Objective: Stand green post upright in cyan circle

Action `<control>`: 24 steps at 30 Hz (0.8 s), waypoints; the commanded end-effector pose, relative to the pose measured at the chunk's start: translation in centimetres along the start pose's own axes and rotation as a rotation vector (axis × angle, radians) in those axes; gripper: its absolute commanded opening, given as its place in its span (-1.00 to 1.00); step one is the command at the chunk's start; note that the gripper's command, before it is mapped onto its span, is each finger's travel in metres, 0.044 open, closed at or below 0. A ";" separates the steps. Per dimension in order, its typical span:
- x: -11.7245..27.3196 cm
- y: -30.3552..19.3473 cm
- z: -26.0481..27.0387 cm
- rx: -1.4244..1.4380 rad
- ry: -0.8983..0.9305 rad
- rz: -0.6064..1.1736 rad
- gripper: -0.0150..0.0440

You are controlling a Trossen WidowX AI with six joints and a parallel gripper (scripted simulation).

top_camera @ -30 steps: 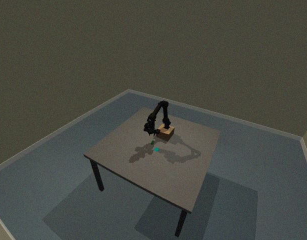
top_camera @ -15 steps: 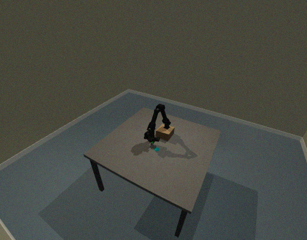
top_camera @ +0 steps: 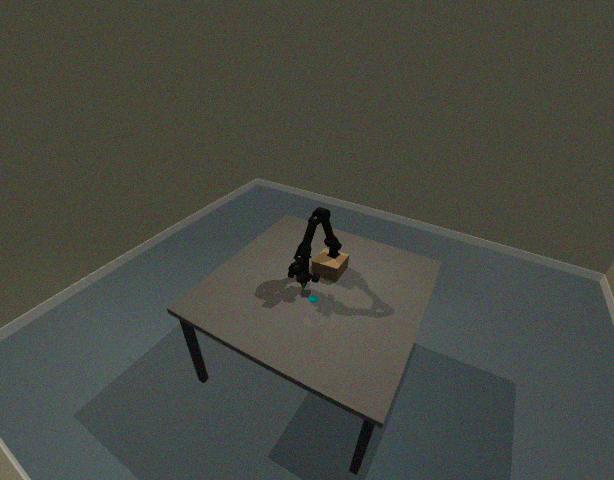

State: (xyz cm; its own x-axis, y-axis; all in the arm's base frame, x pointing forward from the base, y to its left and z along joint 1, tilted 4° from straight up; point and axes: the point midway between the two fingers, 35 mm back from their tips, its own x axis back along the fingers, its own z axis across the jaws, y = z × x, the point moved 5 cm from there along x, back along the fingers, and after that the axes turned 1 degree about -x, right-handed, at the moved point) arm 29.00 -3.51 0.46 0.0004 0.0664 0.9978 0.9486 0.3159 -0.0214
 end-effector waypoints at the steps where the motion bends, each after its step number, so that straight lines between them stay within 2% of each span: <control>1: 1.2 0.4 -0.2 0.001 -0.006 -0.006 -0.42; 24: 8.4 0.5 -0.2 0.001 -0.006 -0.007 -0.42</control>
State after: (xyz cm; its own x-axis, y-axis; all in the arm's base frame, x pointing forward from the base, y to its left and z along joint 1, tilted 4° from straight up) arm 29.52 -3.05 7.77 -0.0063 0.0669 0.9977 0.9470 0.3209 -0.0155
